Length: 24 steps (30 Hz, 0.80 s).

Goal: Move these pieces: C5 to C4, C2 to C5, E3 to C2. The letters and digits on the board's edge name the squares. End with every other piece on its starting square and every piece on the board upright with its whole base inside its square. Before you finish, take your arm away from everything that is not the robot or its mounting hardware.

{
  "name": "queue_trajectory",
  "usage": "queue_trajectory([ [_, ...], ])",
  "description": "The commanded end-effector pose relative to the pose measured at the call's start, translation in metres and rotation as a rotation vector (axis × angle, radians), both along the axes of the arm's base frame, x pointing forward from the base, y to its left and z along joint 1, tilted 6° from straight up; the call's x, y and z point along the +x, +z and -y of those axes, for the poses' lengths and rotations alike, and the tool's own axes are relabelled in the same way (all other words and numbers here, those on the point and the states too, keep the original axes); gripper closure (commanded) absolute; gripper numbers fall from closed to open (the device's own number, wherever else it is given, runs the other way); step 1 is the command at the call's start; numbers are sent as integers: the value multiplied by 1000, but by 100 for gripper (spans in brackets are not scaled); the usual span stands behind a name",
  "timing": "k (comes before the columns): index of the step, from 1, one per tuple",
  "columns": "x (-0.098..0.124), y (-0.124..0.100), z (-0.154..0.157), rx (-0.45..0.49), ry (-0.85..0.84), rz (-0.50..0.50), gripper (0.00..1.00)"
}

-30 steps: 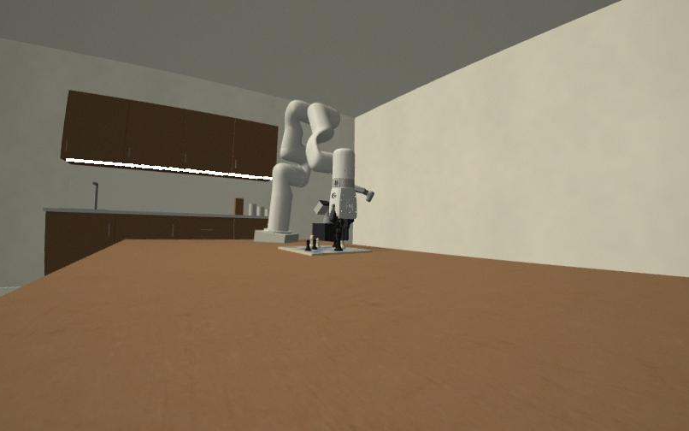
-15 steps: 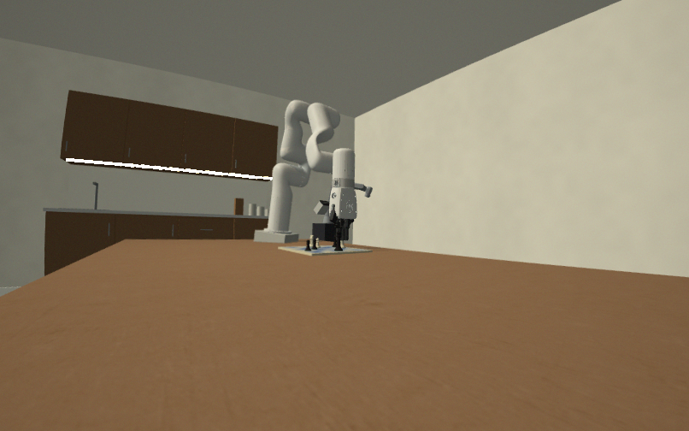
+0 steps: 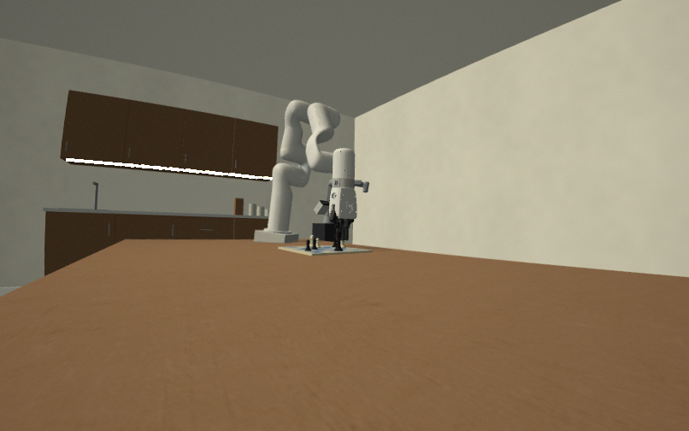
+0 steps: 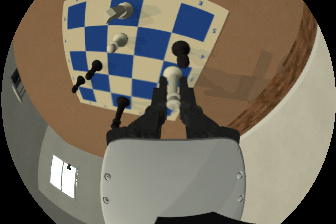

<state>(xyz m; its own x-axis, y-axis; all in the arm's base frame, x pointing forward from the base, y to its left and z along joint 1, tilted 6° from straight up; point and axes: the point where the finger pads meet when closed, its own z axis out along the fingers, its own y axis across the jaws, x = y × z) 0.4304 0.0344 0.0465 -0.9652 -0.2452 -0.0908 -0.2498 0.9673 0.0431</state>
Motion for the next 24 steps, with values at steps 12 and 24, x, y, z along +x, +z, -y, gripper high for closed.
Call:
queue_trajectory([
  [12,-3,59,4,0,0,4,100],
  [24,-7,101,6,0,0,4,100],
])
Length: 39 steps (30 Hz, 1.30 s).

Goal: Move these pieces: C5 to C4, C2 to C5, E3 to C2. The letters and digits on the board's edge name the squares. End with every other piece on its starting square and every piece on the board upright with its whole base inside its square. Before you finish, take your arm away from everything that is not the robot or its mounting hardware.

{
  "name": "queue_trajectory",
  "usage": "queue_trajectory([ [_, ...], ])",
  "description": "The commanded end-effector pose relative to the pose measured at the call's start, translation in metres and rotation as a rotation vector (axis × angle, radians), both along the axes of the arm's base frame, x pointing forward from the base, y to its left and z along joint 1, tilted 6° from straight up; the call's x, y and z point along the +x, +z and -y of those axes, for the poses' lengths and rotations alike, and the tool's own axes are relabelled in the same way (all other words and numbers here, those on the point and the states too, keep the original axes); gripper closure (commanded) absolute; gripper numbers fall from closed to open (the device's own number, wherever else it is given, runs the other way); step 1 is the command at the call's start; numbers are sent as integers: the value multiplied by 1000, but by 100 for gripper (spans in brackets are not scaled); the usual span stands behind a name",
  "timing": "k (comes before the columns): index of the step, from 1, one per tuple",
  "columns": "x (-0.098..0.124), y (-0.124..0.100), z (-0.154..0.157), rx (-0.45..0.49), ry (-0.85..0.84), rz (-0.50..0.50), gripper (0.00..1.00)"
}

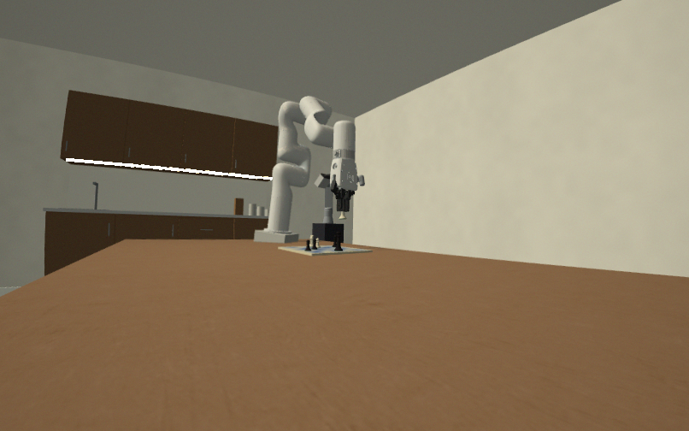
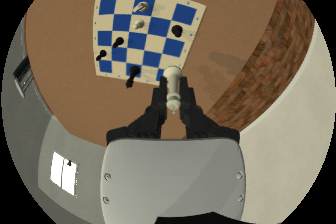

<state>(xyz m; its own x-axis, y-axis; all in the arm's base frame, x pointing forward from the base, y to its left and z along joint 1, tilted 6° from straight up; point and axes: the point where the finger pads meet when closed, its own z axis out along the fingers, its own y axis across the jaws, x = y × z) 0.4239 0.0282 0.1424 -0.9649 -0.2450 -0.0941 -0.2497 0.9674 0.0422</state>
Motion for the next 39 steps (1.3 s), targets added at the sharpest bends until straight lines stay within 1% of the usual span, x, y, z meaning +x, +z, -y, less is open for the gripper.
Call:
queue_trajectory([
  [1,0,5,0,0,0,1,100],
  [7,0,5,0,0,0,1,100],
  [9,3,5,5,2,-20,-1,100],
  [10,9,5,15,5,-55,-3,100],
  [13,32,4,58,17,-208,-13,100],
  [14,32,4,58,17,-208,-13,100],
  [15,36,4,69,20,-243,-15,100],
  [19,39,4,75,22,-264,-16,100],
  [34,39,2,75,22,-264,-16,100],
  [39,40,-6,74,22,-264,-16,100],
])
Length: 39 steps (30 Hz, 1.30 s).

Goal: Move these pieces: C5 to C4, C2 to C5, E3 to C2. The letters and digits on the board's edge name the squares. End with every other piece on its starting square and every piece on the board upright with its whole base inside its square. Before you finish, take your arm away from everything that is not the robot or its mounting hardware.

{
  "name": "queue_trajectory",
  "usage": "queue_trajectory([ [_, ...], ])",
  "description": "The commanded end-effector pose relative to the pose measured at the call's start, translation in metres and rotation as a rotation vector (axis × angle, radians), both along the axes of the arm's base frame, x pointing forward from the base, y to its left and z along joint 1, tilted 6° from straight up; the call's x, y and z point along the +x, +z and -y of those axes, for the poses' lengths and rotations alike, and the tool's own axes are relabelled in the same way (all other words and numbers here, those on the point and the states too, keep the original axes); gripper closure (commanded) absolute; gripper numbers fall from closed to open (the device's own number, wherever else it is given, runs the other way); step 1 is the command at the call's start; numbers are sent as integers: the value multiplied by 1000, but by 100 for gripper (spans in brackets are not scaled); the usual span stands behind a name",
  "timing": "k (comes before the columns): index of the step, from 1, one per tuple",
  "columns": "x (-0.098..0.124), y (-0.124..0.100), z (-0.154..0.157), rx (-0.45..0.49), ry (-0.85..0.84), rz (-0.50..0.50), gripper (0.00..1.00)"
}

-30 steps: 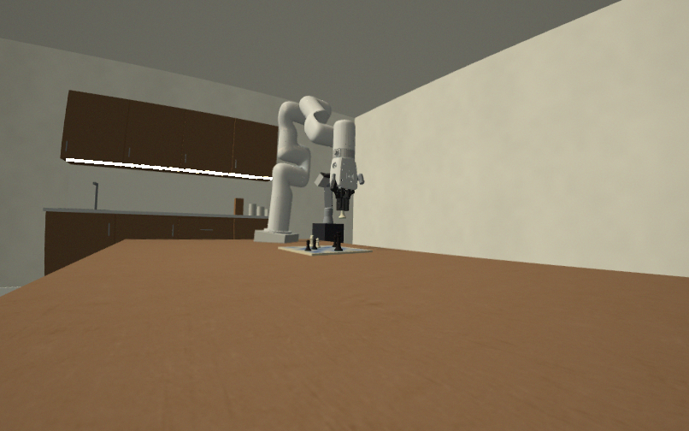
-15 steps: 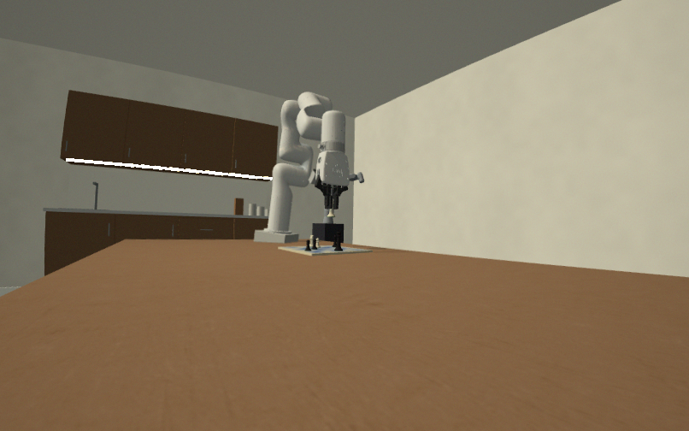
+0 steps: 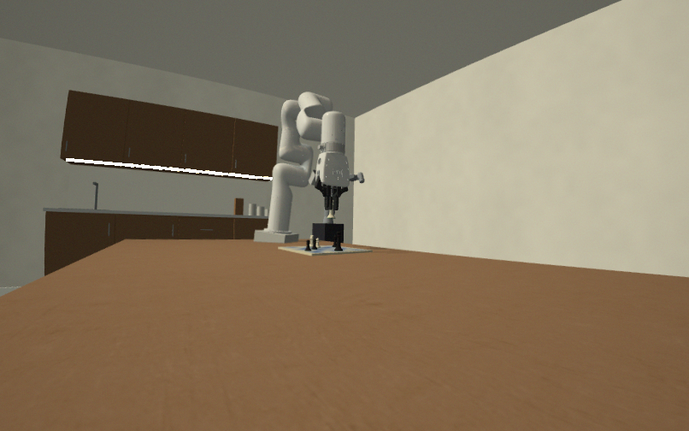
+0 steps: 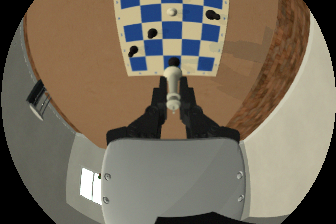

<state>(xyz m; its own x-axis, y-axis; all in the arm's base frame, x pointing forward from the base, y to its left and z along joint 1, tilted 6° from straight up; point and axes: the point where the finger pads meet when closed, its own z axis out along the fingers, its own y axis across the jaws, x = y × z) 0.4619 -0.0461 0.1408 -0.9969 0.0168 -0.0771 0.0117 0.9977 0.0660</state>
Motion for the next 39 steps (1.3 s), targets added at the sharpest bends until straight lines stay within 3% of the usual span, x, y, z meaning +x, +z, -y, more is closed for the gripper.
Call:
queue_trajectory([
  [1,2,-7,0,0,0,3,100],
  [22,9,-85,-5,0,0,3,100],
  [39,9,-90,-6,0,0,3,100],
])
